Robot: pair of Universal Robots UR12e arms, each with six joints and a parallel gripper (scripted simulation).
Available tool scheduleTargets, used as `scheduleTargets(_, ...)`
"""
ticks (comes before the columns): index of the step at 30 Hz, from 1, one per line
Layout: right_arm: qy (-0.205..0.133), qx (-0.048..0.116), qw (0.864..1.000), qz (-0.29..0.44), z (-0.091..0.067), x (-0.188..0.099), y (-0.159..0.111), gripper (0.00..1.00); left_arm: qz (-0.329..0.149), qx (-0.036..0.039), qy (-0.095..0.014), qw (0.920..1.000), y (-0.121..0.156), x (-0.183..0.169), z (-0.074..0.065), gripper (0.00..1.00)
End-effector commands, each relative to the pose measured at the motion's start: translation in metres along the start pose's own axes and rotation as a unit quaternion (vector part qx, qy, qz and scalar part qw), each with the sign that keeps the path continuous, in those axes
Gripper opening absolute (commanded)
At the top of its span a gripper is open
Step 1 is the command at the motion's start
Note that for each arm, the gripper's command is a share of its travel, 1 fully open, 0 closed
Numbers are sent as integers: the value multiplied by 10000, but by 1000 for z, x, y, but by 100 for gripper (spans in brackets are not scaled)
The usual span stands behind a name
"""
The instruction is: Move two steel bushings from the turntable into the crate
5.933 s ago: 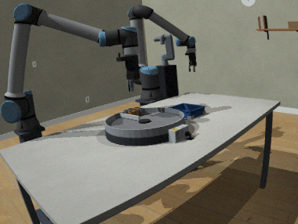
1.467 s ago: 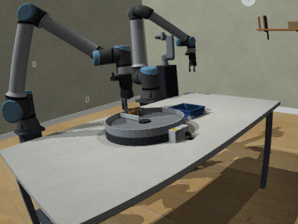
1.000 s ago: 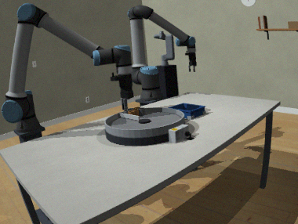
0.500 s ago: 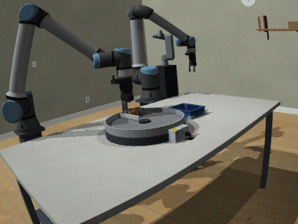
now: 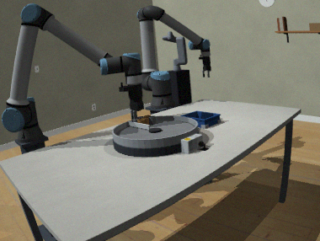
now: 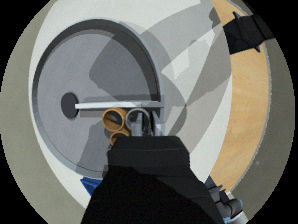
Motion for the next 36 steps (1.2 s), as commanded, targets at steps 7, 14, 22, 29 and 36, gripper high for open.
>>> scheduleTargets(7,-6,5,10000,0,-1,0,0,36,0,2,-9,10000,0,-1,-1,100)
scheduleTargets(14,-6,5,10000,0,-1,0,0,36,0,2,-9,10000,0,-1,-1,100)
scheduleTargets(22,-6,5,10000,0,-1,0,0,36,0,2,-9,10000,0,-1,-1,100)
scheduleTargets(29,-6,5,10000,0,-1,0,0,0,0,2,-9,10000,0,-1,-1,100)
scheduleTargets(36,-6,5,10000,0,-1,0,0,0,0,2,-9,10000,0,-1,-1,100)
Point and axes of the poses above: on each arm, the point where the finger pads meet when closed, its own z axis out along the fingers, its own y axis across the jaws, x = y × z, the point moved 4 cm from there along -z, back along the fingers, and after that the axes turned 1 degree about -z, right-handed, at the moved point
